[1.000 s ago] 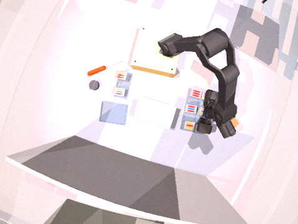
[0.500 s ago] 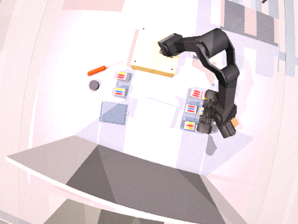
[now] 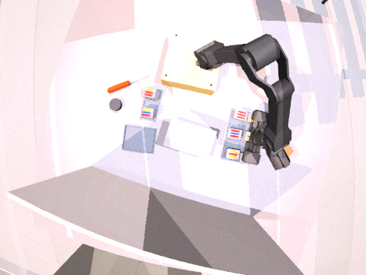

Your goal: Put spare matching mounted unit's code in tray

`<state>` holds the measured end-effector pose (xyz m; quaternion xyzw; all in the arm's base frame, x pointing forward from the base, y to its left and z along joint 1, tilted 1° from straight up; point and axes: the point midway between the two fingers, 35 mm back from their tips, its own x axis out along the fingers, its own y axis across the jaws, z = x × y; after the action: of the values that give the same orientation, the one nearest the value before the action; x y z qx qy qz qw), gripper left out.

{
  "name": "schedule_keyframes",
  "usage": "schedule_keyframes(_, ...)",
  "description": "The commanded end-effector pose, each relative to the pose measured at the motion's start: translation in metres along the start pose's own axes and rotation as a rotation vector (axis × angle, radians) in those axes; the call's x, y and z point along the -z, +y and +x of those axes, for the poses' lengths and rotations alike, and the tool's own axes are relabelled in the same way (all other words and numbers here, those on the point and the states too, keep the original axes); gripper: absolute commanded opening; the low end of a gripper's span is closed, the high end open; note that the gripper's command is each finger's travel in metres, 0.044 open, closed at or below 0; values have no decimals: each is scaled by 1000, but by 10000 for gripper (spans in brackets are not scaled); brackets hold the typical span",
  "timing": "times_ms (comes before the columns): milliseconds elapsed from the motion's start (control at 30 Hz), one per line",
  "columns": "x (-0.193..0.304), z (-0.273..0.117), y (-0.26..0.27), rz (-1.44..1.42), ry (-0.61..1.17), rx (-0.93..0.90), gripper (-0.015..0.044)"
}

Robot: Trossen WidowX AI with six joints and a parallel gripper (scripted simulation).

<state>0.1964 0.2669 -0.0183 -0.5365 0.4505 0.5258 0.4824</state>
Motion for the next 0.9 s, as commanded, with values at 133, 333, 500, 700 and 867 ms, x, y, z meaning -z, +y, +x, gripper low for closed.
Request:
schedule_keyframes(133,-2,-55,-1,-1,-5,0,0)
schedule_keyframes(333,0,-75,1,-1,-4,0,0)
schedule_keyframes(500,-1,-82,-2,-2,-9,6,0)
schedule_keyframes(700,2,-120,-4,1,-8,3,0)
schedule_keyframes(867,7,-147,-3,-1,-4,0,0)
